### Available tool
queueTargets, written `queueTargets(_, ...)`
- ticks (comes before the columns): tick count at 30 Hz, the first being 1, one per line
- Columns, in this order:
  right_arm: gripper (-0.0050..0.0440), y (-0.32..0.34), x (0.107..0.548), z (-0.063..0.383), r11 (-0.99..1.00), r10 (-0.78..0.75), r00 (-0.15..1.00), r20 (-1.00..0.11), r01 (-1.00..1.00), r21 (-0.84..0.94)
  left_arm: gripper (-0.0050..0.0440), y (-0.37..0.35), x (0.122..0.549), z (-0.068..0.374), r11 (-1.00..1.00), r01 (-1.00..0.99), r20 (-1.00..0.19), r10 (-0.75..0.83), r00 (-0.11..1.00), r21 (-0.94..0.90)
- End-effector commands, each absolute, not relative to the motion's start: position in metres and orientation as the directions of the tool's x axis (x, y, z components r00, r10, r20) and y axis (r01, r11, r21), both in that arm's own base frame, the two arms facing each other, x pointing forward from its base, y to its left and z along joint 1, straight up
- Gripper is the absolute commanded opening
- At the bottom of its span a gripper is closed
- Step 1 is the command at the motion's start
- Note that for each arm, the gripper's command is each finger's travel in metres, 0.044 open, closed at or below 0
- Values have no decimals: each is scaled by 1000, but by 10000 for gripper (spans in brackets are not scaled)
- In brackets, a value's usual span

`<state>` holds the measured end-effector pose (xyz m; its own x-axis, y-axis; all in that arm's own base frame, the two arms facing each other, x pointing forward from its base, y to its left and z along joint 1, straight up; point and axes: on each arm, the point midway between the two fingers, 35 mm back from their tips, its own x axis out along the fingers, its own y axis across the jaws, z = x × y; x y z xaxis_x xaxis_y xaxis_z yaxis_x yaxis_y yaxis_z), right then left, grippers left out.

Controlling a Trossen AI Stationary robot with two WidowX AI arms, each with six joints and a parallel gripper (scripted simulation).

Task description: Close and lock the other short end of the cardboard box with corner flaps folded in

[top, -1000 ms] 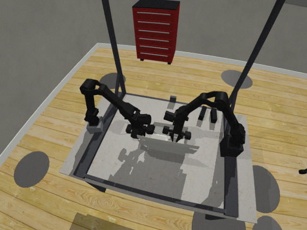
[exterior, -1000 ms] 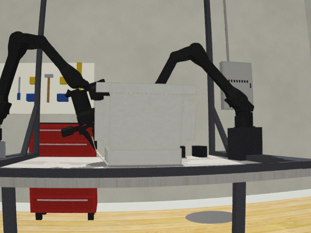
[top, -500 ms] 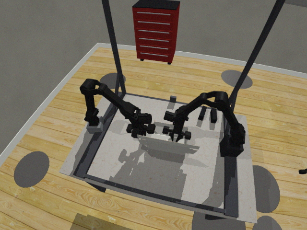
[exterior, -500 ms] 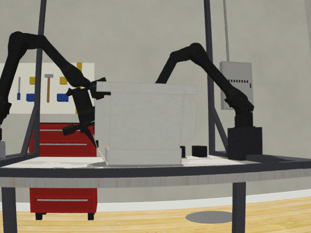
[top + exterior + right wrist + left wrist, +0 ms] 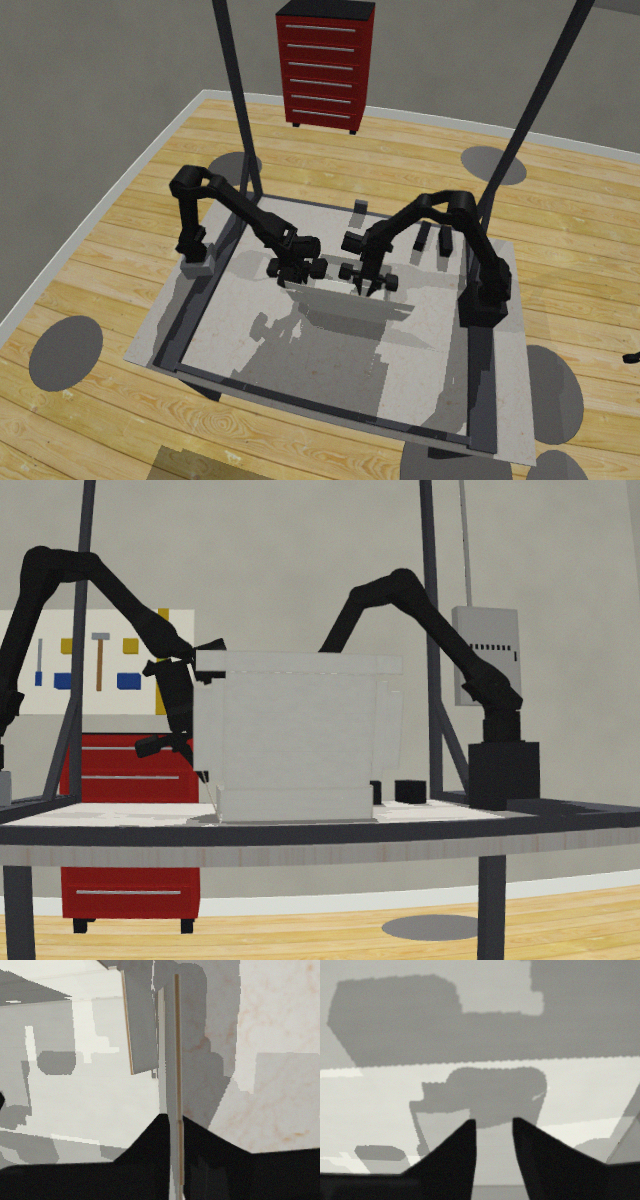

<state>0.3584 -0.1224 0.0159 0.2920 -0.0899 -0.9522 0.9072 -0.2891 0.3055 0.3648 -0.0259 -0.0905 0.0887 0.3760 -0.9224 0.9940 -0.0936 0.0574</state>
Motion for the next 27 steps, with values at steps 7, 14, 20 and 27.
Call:
queueTargets(7, 3, -130, 382, 33, -288, -114, 355, -928, 882, 373, 97, -28, 361, -107, -83, 996, -933, 353, 64, 37)
queueTargets(14, 3, -131, 386, 33, -288, -114, 356, -927, 882, 374, 97, -28, 361, -107, -83, 996, -933, 354, 64, 37)
queueTargets(20, 3, -132, 391, 32, -287, -114, 357, -927, 882, 374, 97, -28, 361, -107, -83, 996, -933, 354, 64, 37)
queueTargets(27, 43, -133, 392, 31, -287, -114, 357, -927, 882, 374, 97, -28, 361, -107, -83, 996, -933, 354, 64, 37)
